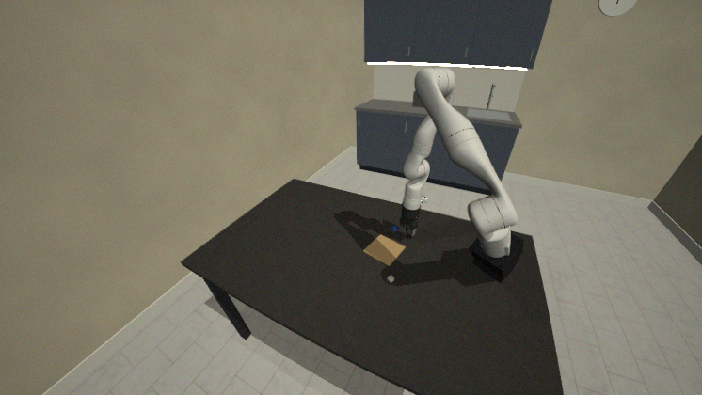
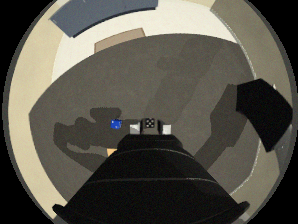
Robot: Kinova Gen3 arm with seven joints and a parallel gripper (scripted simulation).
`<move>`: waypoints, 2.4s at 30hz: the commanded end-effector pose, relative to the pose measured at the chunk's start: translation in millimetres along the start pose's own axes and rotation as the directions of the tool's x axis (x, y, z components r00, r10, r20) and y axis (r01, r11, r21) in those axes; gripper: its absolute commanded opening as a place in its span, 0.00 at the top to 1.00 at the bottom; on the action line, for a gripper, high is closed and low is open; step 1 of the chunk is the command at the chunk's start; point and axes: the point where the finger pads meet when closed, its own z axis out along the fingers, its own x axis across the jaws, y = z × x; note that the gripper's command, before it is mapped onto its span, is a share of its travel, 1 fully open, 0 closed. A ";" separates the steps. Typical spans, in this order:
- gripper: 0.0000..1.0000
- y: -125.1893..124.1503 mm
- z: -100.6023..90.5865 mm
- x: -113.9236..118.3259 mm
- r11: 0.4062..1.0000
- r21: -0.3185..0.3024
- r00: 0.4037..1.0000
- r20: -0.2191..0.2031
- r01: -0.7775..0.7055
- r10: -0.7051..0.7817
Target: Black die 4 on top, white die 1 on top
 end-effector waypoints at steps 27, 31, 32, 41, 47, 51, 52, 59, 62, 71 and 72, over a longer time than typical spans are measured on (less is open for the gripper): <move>0.30 -0.4 14.2 -0.4 1.000 0.001 1.000 0.001 0.000 0.000; 0.30 -0.4 17.0 -0.5 1.000 0.001 1.000 0.001 0.000 0.000; 0.30 -0.4 18.3 -0.4 1.000 0.001 1.000 0.001 0.000 0.000; 0.30 -0.4 23.5 -0.4 1.000 0.001 1.000 0.001 0.000 0.000; 0.30 -0.4 23.5 -0.4 1.000 0.001 1.000 0.001 0.000 0.000; 0.30 -0.4 23.5 -0.4 1.000 0.001 1.000 0.001 0.000 0.000; 0.30 -0.4 23.5 -0.4 1.000 0.001 1.000 0.001 0.000 0.000; 0.30 -0.4 23.5 -0.4 1.000 0.001 1.000 0.001 0.000 0.000; 0.30 -0.4 23.5 -0.4 1.000 0.001 1.000 0.001 0.000 0.000; 0.30 -0.4 23.5 -0.4 1.000 0.001 1.000 0.001 0.000 0.000; 0.30 -0.4 23.5 -0.4 1.000 0.001 1.000 0.001 0.000 0.000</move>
